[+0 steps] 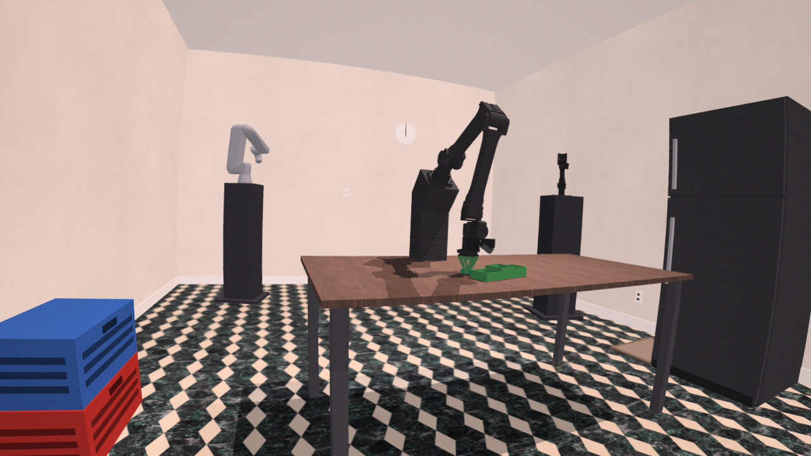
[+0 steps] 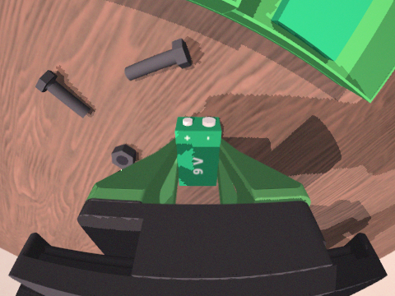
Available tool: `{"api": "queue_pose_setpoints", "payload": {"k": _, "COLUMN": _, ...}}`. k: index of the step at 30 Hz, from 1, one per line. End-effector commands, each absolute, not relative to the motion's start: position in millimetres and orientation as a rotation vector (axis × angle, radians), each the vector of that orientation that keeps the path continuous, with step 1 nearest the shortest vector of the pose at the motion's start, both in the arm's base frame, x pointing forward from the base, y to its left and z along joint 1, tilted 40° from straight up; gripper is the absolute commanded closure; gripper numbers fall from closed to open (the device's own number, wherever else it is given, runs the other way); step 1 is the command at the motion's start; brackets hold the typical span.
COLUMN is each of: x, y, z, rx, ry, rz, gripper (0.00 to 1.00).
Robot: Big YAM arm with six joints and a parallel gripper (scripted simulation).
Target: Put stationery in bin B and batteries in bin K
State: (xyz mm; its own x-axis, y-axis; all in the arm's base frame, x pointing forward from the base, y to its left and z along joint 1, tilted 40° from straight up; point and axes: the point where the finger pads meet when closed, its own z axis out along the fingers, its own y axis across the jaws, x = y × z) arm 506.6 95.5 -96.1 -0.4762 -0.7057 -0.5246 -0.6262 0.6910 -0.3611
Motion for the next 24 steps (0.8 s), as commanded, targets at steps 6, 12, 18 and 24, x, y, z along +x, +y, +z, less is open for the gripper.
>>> {"api": "queue_pose_setpoints", "payload": {"k": 6, "x": 503, "y": 97, "z": -94, "rx": -1.014, "ry": 2.238, "rz": -0.155, "gripper": 0.79}}
{"api": "queue_pose_setpoints", "payload": {"k": 12, "x": 489, "y": 97, "z": -81, "rx": -1.014, "ry": 2.244, "rz": -0.147, "gripper": 0.79}}
{"api": "queue_pose_setpoints", "payload": {"k": 18, "x": 478, "y": 89, "z": -66, "rx": -1.009, "ry": 2.245, "rz": -0.153, "gripper": 0.79}}
{"api": "queue_pose_setpoints", "payload": {"k": 24, "x": 467, "y": 83, "z": -50, "rx": -1.009, "ry": 2.244, "rz": -0.158, "gripper": 0.79}}
